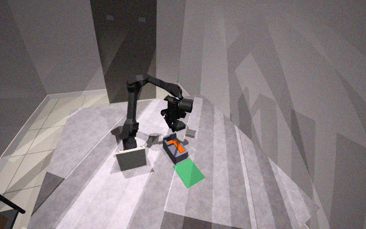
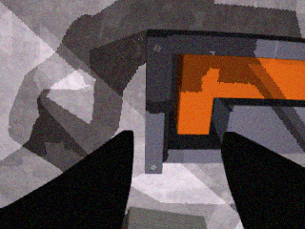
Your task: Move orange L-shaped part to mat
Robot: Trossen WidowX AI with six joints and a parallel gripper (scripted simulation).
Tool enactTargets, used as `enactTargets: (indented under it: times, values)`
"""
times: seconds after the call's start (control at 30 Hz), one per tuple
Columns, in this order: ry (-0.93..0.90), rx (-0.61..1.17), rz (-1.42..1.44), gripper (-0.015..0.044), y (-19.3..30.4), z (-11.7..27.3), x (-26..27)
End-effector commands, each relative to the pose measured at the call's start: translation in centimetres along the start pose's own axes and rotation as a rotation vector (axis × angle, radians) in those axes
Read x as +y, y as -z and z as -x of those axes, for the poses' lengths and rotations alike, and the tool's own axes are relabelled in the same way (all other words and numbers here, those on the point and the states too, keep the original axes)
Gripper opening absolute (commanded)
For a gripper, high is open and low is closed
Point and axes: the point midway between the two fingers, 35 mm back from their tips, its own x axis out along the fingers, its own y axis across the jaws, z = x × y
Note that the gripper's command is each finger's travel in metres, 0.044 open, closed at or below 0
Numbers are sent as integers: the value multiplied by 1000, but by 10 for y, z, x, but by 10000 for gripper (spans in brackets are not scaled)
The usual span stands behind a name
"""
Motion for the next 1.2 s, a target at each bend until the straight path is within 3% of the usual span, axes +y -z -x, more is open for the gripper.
enactTargets:
  times: [0.0, 0.13, 1.17]
  values:
    - [-16, 12, -5, 180, 1, -33, 3]
    - [-20, 11, -4, 180, 4, -64, 5]
    - [-22, 11, -3, 180, 4, -100, 7]
